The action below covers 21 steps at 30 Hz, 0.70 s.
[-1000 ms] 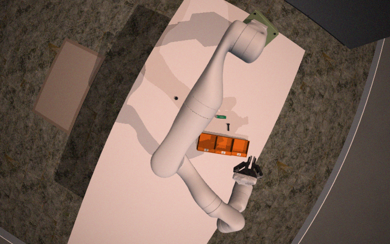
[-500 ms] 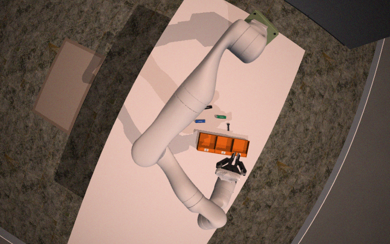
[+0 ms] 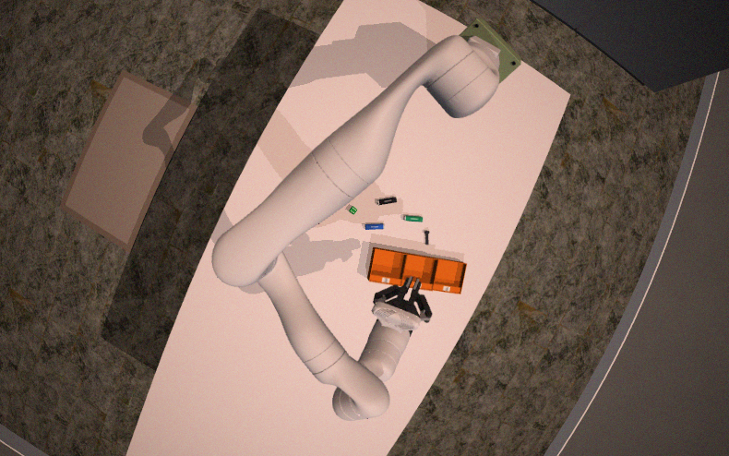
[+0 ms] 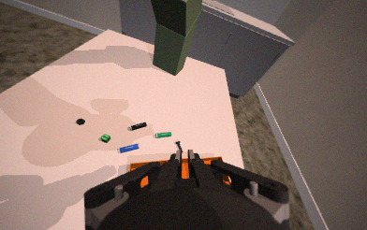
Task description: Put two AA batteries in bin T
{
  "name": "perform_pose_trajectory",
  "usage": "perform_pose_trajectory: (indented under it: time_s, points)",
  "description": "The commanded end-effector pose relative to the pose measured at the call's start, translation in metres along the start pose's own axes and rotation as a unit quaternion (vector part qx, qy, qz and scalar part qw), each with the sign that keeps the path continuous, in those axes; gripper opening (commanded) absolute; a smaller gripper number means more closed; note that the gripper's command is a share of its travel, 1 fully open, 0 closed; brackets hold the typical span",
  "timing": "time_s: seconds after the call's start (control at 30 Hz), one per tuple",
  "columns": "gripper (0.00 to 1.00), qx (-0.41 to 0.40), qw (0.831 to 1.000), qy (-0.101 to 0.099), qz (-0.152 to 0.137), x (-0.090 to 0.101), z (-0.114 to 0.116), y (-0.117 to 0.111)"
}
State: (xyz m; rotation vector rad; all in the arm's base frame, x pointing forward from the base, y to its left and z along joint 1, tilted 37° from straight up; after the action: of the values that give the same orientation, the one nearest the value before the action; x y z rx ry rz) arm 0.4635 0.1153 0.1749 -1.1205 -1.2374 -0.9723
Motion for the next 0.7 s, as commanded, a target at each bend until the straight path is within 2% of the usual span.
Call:
perform_pose_trajectory:
  time_s: [0.0, 0.03, 0.1, 0.2, 0.3, 0.37, 0.43, 0.53, 0.6, 0.67]
  points:
    - [0.09, -0.013, 1.0, 0.0, -0.004, 0.004, -0.017, 0.0]
    - [0.09, -0.036, 0.999, 0.001, -0.015, 0.007, -0.024, -0.003]
    - [0.09, -0.036, 0.999, 0.001, -0.015, 0.007, -0.024, -0.003]
    - [0.09, -0.044, 0.999, 0.002, -0.018, 0.015, -0.047, -0.011]
    - [0.09, -0.044, 0.999, 0.002, -0.018, 0.016, -0.049, -0.012]
    - [0.09, -0.076, 0.996, 0.005, -0.034, 0.022, -0.064, -0.019]
    - [0.09, -0.076, 0.996, 0.005, -0.034, 0.027, -0.078, -0.025]
    - [0.09, -0.076, 0.996, 0.005, -0.034, 0.028, -0.08, -0.026]
    - [0.09, -0.082, 0.993, -0.012, -0.081, 0.018, -0.081, -0.041]
    - [0.09, -0.082, 0.993, -0.012, -0.081, 0.018, -0.081, -0.041]
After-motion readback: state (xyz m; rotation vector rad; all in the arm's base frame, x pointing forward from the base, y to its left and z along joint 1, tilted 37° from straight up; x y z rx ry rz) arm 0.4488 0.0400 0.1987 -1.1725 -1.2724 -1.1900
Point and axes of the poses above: the point where the finger pads meet when closed, its own x axis back along the fingers, its own z axis across the jaws, y = z × x, the point moved 2 cm from there along x, back along the fingers, and after that the axes turned 1 degree about -x, right-handed, at the moved point
